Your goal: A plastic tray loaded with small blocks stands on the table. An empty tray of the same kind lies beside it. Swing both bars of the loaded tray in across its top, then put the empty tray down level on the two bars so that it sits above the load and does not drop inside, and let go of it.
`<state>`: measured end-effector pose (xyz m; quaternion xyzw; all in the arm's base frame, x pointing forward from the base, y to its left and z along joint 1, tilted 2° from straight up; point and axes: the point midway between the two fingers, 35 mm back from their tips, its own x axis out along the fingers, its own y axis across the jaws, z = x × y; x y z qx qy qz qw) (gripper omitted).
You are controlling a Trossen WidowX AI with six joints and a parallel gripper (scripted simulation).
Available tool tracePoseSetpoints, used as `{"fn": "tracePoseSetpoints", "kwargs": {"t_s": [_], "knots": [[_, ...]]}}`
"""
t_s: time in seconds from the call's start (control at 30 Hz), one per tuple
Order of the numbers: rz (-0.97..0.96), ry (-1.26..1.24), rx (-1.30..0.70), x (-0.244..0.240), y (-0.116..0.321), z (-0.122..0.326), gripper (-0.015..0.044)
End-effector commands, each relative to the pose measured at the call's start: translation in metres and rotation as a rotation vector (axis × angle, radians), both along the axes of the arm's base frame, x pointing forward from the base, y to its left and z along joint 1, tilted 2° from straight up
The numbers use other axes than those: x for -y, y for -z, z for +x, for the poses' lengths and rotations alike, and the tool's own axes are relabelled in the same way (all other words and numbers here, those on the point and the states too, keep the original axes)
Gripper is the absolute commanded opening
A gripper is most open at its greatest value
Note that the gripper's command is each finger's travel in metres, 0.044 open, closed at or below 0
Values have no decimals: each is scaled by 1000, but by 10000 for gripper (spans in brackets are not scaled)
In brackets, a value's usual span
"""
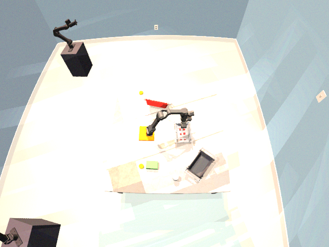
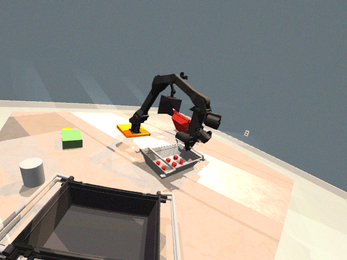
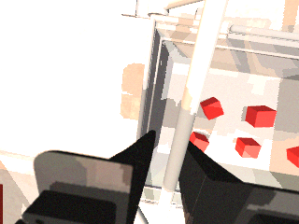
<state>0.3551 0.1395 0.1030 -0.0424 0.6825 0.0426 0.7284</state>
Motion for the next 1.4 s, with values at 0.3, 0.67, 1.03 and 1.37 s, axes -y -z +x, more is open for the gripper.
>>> {"fn": "tracePoseSetpoints", "kwargs": {"t_s": [0.3,0.67,1.03,1.37], "knots": [[-4,-5,7,13,-11,1,87],[-14,-8,0,13,-23,-1,87],[-14,-8,0,13,-23,-1,87],[-14,-8,0,13,-23,-1,0]]}}
